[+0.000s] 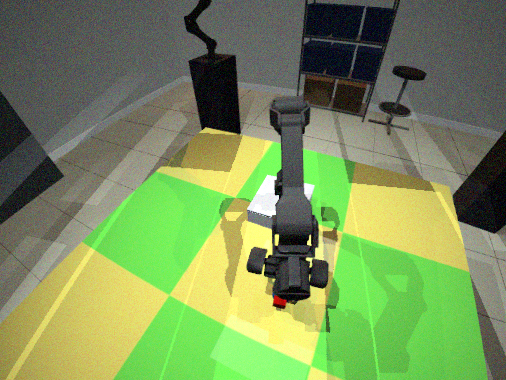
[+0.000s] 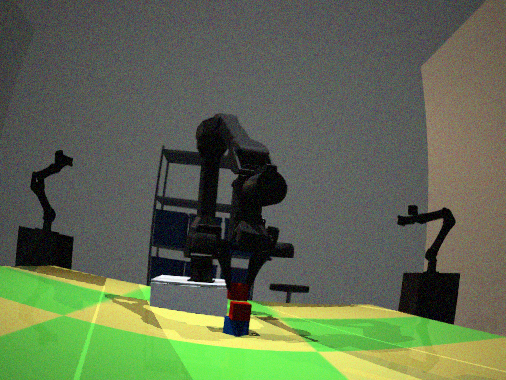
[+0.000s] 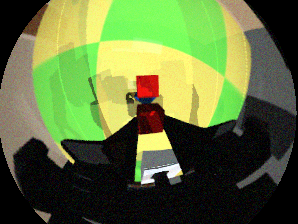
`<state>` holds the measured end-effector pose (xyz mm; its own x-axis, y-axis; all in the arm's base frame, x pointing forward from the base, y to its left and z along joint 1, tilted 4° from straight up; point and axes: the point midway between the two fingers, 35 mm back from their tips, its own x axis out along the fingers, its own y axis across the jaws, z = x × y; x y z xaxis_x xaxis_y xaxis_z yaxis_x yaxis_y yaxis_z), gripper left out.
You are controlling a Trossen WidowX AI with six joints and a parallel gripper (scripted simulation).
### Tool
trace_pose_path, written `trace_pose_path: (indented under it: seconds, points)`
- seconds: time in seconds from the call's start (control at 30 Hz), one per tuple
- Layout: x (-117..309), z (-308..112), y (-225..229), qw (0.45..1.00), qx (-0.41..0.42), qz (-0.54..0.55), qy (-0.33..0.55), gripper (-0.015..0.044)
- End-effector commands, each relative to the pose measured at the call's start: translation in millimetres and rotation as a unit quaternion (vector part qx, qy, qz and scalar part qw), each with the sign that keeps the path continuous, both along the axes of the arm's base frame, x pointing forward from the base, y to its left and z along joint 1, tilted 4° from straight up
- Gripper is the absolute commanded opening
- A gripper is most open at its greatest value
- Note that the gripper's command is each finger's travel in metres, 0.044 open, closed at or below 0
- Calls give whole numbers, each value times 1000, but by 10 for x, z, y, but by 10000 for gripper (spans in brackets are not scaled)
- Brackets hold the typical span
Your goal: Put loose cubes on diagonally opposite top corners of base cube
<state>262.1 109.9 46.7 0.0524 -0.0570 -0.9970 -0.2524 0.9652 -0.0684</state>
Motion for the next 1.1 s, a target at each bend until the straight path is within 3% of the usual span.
trace_pose_path:
  seconds: [0.0,0.33,1.07]
  points:
    - [3,-48,-3,1000,-1,1,2,105]
    - [27,-297,-13,1000,-1,-2,1,105]
    - [27,-315,-14,1000,-1,-3,1,105]
